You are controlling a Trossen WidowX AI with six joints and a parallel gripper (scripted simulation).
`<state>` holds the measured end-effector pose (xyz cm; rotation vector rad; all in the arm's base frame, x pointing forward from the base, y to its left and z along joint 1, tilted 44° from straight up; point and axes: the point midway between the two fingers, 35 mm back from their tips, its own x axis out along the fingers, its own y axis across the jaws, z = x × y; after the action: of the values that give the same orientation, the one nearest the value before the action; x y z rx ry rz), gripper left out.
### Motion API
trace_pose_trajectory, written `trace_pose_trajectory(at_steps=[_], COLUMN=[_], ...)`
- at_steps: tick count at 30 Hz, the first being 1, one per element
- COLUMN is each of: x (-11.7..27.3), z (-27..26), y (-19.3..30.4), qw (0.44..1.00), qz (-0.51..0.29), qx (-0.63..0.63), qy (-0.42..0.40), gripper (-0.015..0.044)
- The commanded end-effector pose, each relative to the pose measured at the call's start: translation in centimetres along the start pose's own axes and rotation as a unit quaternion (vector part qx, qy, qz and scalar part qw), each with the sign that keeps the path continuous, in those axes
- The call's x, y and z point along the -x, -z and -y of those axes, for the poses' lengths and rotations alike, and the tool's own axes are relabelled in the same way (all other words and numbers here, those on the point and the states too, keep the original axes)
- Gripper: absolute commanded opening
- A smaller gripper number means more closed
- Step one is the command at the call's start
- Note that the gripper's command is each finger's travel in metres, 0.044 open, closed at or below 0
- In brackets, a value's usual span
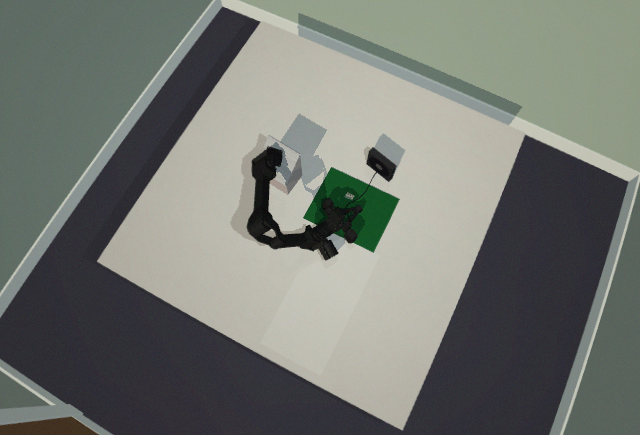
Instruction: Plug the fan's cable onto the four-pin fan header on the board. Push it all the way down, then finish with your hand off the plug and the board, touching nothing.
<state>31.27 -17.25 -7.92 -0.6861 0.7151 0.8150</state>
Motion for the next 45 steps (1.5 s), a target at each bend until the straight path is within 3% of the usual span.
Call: trace_pose_trajectory(at_steps=[1, 29, 34, 45], x=[0.0, 0.0, 0.0, 0.0], z=[-0.02, -0.02, 0.0, 0.0], y=[-0.02, -0.02, 0.0, 0.0], qw=[1.0, 1.0, 1.0, 1.0], qz=[0.0, 0.0, 0.0, 0.0], qx=[0.0, 0.0, 0.0, 0.0], qy=[0.0, 0.0, 0.0, 0.0], gripper=[0.0, 0.0, 0.0131, 0.014])
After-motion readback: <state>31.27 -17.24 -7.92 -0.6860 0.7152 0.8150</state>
